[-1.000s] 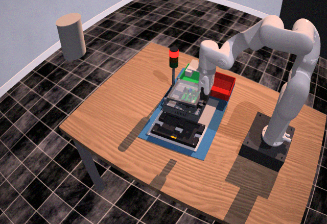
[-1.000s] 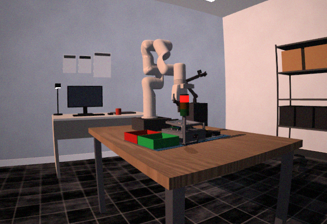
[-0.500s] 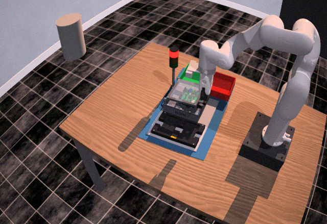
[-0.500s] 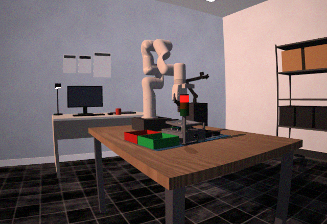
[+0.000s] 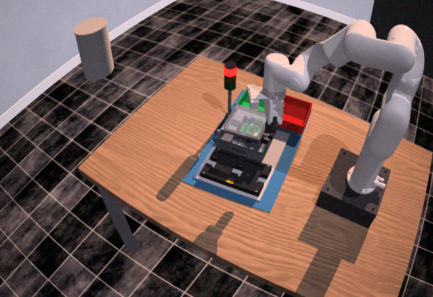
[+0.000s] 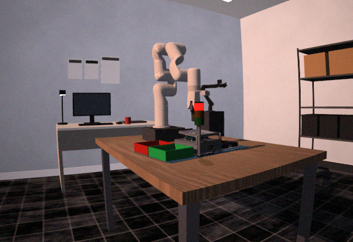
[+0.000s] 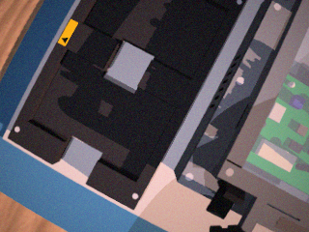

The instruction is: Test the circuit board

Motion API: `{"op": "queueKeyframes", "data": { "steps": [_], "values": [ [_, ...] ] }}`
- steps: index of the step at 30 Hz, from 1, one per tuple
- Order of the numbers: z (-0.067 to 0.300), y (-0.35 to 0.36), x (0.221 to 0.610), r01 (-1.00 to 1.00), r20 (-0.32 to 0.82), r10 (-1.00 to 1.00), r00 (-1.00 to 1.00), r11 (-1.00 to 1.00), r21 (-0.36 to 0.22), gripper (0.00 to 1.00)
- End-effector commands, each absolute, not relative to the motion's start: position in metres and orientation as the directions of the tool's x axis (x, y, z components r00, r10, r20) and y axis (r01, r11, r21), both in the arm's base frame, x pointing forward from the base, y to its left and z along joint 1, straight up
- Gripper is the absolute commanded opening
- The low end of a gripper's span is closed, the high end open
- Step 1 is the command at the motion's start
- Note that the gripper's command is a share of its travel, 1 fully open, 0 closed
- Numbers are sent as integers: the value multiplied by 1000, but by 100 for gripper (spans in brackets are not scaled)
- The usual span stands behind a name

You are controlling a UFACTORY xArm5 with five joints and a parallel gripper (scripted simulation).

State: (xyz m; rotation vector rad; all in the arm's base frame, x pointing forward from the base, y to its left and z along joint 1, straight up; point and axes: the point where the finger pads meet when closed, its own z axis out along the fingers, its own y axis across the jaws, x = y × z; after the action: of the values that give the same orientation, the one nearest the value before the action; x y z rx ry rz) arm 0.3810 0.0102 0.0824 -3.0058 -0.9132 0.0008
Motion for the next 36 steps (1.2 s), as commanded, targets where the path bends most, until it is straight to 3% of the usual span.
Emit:
{"op": "queueKeyframes", "data": {
  "steps": [1, 19, 36],
  "values": [
    [84, 10, 382, 687, 2, 687, 727, -727, 2, 0],
    [84, 10, 382, 964, 1, 964, 266, -266, 3, 0],
    [84, 10, 382, 998, 0, 998, -66, 66, 3, 0]
  ]
}}
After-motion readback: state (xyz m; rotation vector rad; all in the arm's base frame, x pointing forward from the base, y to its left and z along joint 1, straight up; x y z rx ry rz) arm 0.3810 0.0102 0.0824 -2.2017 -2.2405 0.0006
